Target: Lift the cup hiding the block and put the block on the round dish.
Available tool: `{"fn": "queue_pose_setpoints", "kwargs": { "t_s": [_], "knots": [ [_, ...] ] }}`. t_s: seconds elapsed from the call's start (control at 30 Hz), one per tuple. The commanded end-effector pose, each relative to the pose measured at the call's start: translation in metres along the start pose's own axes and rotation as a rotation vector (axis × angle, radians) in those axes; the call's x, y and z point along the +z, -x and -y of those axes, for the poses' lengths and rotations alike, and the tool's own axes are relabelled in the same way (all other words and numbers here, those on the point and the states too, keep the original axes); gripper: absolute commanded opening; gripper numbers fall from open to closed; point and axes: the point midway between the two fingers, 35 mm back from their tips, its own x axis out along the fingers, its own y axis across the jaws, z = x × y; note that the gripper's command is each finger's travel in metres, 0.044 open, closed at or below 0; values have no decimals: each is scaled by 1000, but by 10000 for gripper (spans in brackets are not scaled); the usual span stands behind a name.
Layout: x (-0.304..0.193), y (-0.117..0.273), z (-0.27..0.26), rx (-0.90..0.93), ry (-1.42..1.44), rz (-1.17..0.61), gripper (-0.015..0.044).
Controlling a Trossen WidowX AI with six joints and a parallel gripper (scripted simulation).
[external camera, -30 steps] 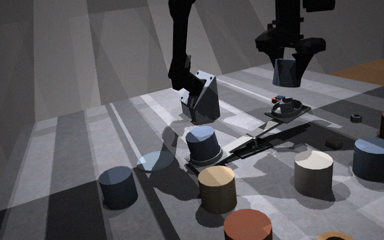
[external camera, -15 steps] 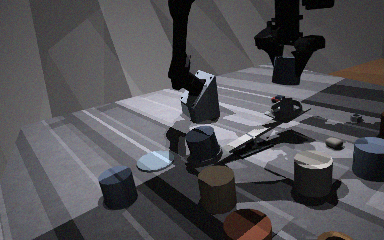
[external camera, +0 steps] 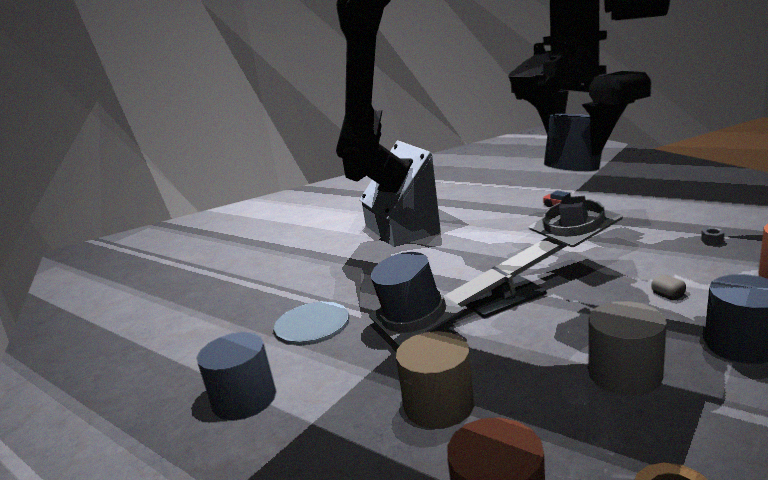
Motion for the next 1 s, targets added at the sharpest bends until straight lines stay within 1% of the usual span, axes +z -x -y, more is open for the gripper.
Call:
{"fn": "queue_pose_setpoints", "kwargs": {
  "t_s": [0.0, 0.9, 0.97],
  "knots": [
    [0, 0, 0, 2, 1, -1, 0],
    [0, 0, 0, 2, 1, -1, 0],
    [-8, -4, 3, 2, 1, -2, 0]
  ]
}}
